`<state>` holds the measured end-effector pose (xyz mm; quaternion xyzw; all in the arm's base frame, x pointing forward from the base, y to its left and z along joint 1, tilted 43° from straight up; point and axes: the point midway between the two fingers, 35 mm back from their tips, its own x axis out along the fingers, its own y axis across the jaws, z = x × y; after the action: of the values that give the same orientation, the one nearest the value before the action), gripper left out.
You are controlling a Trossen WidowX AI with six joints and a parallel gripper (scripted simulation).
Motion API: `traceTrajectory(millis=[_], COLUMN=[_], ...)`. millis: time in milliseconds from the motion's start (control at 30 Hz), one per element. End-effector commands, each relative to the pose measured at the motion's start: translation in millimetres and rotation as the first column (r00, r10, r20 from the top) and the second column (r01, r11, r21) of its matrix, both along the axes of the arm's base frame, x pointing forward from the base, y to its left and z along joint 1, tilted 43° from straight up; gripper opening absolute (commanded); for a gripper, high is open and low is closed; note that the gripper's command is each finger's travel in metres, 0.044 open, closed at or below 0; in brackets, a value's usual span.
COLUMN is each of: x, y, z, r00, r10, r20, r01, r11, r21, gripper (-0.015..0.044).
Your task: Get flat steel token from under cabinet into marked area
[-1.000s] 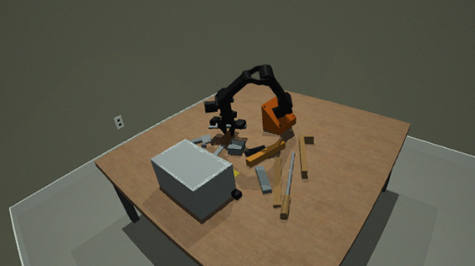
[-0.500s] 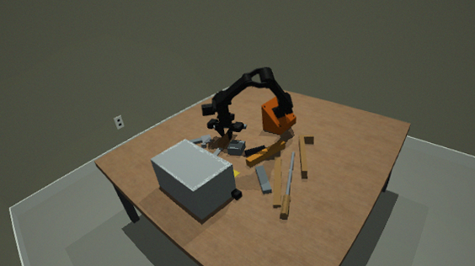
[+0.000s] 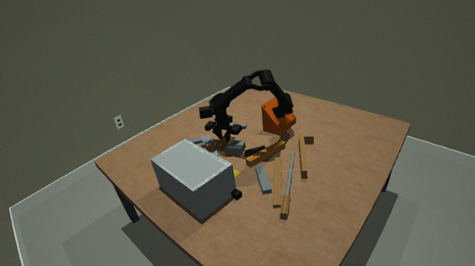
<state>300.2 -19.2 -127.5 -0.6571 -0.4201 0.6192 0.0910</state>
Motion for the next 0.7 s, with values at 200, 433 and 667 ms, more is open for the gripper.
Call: traceTrajectory(millis=[200, 433, 667], x=[16, 25, 34], y=[7, 11, 15], z=[4, 6, 8], r00=[1.0, 1.0, 1.0], r10=[-0.001, -0.001, -0.001], r20=[0.005, 0.005, 0.006], r01=[0.001, 0.001, 0.001], r11=[1.0, 1.0, 1.0], r21=[0.002, 0.002, 0.002], gripper=[0.0, 0.0, 0.0])
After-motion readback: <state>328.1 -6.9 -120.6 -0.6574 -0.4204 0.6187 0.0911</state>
